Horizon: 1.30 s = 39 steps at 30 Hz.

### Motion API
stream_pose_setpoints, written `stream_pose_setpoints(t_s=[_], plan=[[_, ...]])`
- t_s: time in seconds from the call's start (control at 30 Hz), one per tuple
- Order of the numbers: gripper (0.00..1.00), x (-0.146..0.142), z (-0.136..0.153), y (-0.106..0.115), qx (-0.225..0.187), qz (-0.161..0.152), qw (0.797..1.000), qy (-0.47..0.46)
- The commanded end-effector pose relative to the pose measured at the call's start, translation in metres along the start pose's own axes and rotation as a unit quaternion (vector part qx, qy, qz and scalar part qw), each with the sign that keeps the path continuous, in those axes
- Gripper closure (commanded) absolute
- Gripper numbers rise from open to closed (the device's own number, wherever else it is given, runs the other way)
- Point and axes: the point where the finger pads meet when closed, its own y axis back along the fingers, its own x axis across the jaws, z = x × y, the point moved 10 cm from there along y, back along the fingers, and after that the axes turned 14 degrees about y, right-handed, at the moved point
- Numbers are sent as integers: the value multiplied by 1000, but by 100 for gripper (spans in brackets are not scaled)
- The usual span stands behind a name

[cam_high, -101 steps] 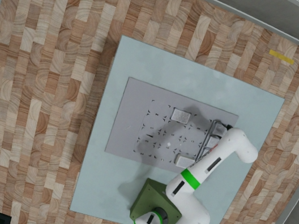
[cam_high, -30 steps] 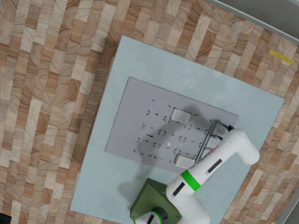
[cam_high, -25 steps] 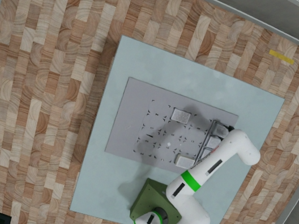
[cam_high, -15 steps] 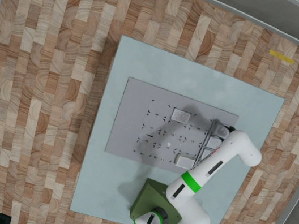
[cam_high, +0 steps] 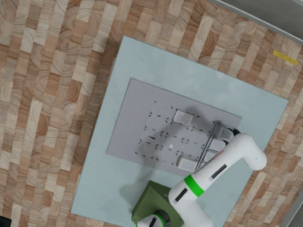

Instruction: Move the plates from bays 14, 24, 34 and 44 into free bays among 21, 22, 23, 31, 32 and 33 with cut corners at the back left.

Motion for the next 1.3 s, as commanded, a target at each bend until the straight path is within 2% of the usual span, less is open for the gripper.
stream_pose_setpoints(t_s=[0.0, 1.27], plan=[[90, 0, 0, 2, 1, -1, 1000, 0], [90, 51, 64, 1, 1, -1, 1000, 0]])
